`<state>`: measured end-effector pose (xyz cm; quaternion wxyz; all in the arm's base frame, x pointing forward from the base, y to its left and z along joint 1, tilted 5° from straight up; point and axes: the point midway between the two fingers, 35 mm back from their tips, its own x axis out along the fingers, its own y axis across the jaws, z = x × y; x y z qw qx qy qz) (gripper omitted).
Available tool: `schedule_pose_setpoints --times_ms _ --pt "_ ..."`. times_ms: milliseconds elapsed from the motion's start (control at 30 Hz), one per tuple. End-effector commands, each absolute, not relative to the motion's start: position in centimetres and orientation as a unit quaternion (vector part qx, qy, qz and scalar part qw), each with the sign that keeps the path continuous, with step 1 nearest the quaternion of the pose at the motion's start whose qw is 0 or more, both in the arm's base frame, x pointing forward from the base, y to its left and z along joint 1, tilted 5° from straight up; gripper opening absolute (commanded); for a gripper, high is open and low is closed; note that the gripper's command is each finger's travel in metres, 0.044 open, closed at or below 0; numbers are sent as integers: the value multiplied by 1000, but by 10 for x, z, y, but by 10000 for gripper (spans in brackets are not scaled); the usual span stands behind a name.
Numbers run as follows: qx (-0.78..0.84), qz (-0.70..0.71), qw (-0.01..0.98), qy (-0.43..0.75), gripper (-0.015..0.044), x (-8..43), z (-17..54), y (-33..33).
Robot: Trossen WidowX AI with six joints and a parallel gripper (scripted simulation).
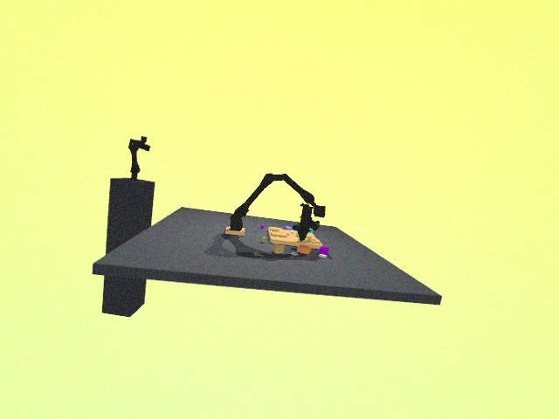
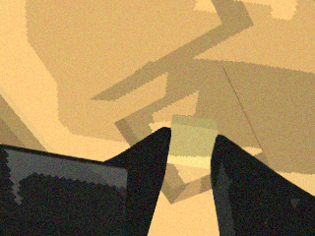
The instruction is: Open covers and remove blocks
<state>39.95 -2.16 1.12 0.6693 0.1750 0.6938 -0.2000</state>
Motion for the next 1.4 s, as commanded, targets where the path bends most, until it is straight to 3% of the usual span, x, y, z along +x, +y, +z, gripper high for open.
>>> schedule_pose_setpoints --times_ms 0,1367 --pt "175 -200 671 693 80 401 17 -22" --pt "173 -199 670 694 80 402 74 -21"
